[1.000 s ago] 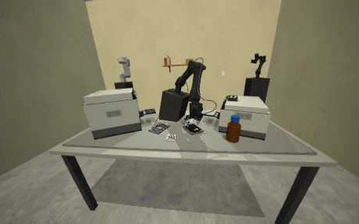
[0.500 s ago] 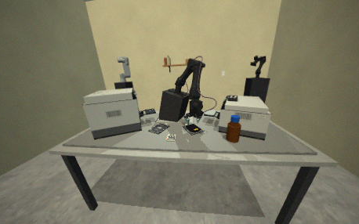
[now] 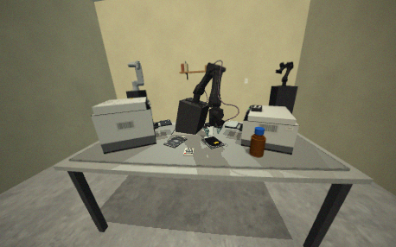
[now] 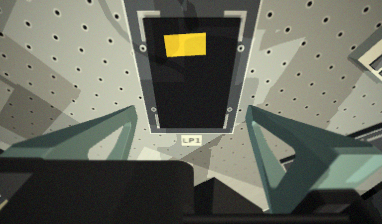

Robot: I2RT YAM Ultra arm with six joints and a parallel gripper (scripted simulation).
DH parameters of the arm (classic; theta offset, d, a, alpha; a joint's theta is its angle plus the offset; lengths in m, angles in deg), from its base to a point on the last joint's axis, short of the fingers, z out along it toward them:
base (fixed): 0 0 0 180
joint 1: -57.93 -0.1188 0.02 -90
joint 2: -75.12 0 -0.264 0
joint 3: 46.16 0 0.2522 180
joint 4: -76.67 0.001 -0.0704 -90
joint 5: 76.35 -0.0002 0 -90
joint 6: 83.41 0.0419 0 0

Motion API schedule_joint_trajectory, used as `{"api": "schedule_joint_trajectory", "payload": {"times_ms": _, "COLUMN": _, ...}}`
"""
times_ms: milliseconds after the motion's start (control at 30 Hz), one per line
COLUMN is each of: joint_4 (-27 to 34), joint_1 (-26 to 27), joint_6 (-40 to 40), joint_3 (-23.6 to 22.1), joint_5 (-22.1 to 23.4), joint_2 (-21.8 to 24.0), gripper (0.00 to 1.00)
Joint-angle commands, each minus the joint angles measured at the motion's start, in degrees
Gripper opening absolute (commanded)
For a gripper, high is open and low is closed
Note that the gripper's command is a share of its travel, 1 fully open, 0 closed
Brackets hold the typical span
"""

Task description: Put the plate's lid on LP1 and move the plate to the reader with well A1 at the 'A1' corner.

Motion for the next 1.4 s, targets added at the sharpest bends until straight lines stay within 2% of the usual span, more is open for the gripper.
{"api": "schedule_joint_trajectory", "payload": {"times_ms": 0, "joint_4": 1.5, "joint_1": 1.0, "joint_6": -0.6, "joint_3": -1.1, "joint_5": 0.4, "joint_2": 2.7, "gripper": 1.0}}
{"api": "schedule_joint_trajectory", "payload": {"times_ms": 1033, "joint_4": 7.8, "joint_1": 2.2, "joint_6": -1.8, "joint_3": -2.4, "joint_5": 0.7, "joint_2": 9.9, "gripper": 1.0}}
{"api": "schedule_joint_trajectory", "payload": {"times_ms": 1100, "joint_4": 7.2, "joint_1": 1.7, "joint_6": -1.4, "joint_3": -1.3, "joint_5": 0.4, "joint_2": 9.1, "gripper": 1.0}}
{"api": "schedule_joint_trajectory", "payload": {"times_ms": 1367, "joint_4": 7.2, "joint_1": 1.7, "joint_6": -1.4, "joint_3": -1.3, "joint_5": 0.4, "joint_2": 9.1, "gripper": 1.0}}
